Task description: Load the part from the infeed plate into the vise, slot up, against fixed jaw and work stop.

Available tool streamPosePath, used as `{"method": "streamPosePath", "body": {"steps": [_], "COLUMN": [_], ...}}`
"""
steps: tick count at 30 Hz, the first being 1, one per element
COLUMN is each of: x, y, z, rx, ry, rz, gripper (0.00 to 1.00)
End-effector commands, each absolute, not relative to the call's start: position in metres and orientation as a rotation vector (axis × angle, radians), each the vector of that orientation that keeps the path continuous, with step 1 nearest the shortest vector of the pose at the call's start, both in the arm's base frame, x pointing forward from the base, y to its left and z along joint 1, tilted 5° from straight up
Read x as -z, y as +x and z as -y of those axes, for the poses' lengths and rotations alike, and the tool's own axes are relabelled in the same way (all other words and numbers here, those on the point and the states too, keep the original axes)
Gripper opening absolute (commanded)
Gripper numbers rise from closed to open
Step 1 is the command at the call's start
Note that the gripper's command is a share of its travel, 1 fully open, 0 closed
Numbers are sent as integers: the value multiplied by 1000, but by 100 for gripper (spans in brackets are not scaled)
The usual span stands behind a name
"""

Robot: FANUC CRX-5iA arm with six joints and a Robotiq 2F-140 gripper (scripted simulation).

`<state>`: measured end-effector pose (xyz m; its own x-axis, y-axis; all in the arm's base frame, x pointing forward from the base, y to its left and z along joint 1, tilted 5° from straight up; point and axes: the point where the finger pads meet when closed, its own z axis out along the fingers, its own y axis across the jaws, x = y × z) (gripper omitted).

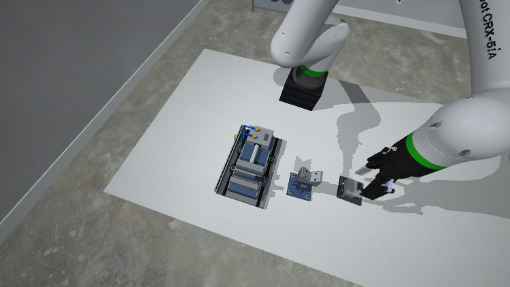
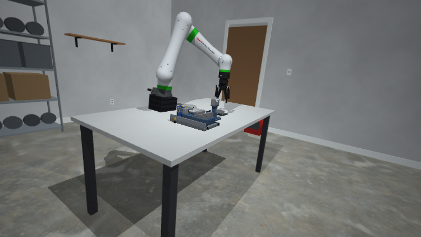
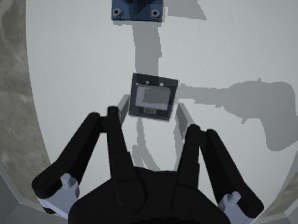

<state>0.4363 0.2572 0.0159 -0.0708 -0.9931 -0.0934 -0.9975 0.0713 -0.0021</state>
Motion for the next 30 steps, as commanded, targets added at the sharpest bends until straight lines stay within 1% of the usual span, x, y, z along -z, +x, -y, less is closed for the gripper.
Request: {"method": "streamPosePath", "body": {"steps": [1,30], "x": [-9,31], "y": [437,437], "z": [-258,-262], "rx": [-95,-95], "ry": [-2092,-2092], "rz": [-2247,-2247], "gripper": [51,51]}}
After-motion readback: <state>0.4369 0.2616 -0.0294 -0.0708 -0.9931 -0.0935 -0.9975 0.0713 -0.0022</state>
